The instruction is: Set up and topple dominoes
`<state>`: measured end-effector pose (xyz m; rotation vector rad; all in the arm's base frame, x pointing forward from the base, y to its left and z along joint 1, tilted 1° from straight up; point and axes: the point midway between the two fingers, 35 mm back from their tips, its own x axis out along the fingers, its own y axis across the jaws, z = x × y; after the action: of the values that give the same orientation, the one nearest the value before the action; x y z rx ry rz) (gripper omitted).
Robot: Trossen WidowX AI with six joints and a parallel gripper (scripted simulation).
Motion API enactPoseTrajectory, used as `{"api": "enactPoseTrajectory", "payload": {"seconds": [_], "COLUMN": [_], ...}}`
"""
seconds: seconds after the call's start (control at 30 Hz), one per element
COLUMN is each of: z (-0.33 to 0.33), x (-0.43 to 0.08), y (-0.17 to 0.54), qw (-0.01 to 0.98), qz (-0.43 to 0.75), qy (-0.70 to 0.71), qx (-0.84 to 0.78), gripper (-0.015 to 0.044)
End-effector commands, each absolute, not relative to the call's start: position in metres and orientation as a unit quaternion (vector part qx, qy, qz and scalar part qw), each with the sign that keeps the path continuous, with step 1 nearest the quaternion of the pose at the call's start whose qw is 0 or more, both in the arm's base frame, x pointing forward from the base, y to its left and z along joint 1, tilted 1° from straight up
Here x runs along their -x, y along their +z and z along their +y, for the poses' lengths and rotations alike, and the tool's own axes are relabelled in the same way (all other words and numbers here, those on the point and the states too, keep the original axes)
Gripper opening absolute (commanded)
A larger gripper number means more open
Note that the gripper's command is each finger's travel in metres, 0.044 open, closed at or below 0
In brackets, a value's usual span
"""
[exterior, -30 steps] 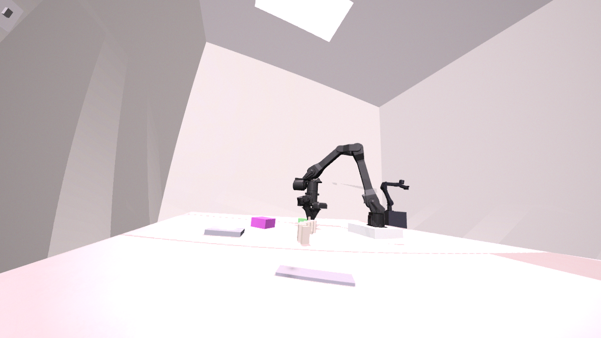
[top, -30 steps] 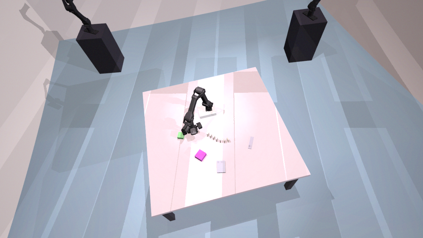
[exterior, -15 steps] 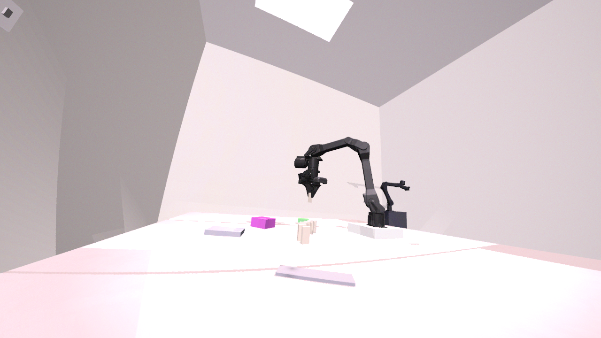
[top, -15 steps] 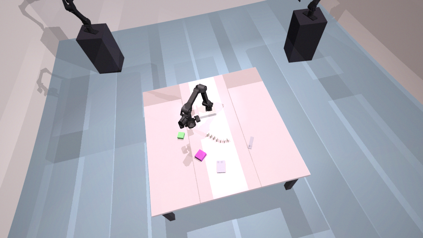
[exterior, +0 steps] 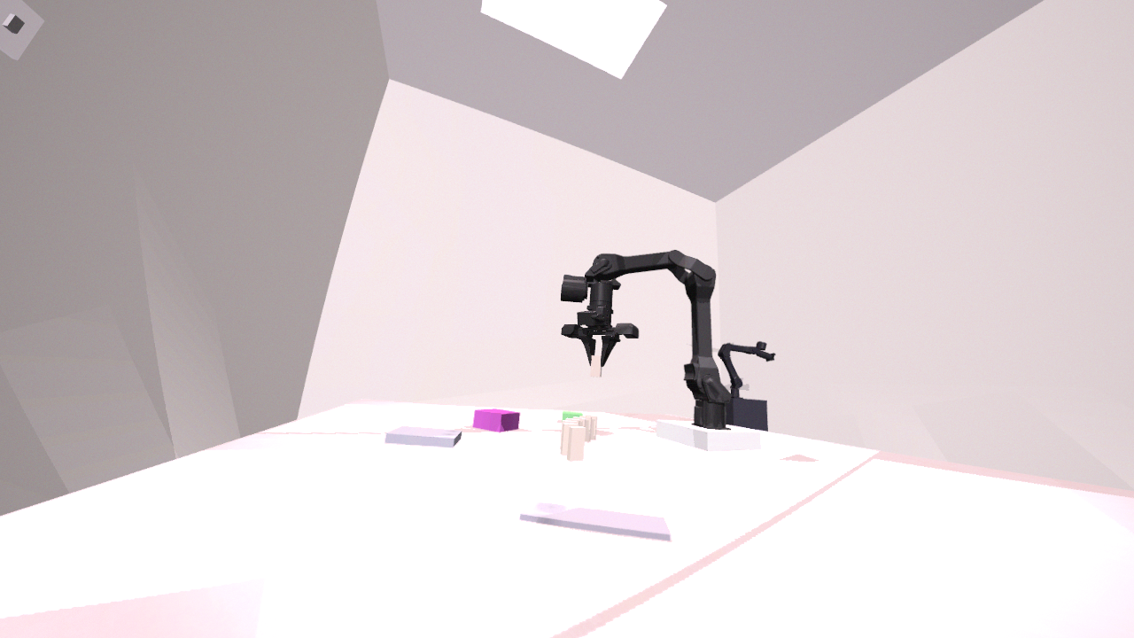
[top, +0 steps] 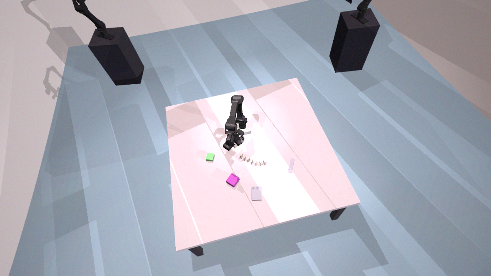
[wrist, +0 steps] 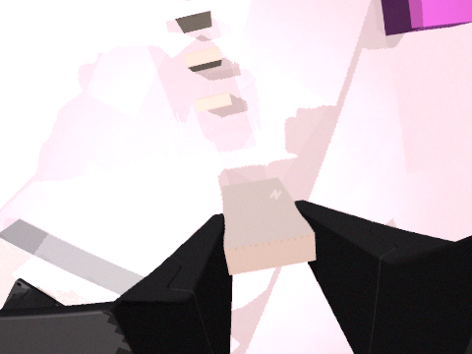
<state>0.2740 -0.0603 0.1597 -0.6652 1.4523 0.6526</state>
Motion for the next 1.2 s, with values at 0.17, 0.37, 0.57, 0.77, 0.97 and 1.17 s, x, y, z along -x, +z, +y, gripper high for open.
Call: {"api": "enactPoseTrajectory", "payload": {"seconds": [0.17,0.37,0.57,0.77,0.97,1.17], "z": [-0.050,-0.051,-0.051,-0.051,-0.050,-0.050], "x": [-0.271,-0.277,-0.279,-0.279,-0.275,-0.272], "y": [0.155,0.128,0.099,0.070,0.043,0.027], "qw": [0.639,0.639,0.639,0.639,0.639,0.639], "qz": [0.631,0.631,0.631,0.631,0.631,0.631], "qy": [0.309,0.309,0.309,0.309,0.309,0.309], "qx": [0.313,0.313,0.313,0.313,0.313,0.313], "gripper": [0.0107,0.0107,0.0107,0.0107,0.0107,0.0107]}}
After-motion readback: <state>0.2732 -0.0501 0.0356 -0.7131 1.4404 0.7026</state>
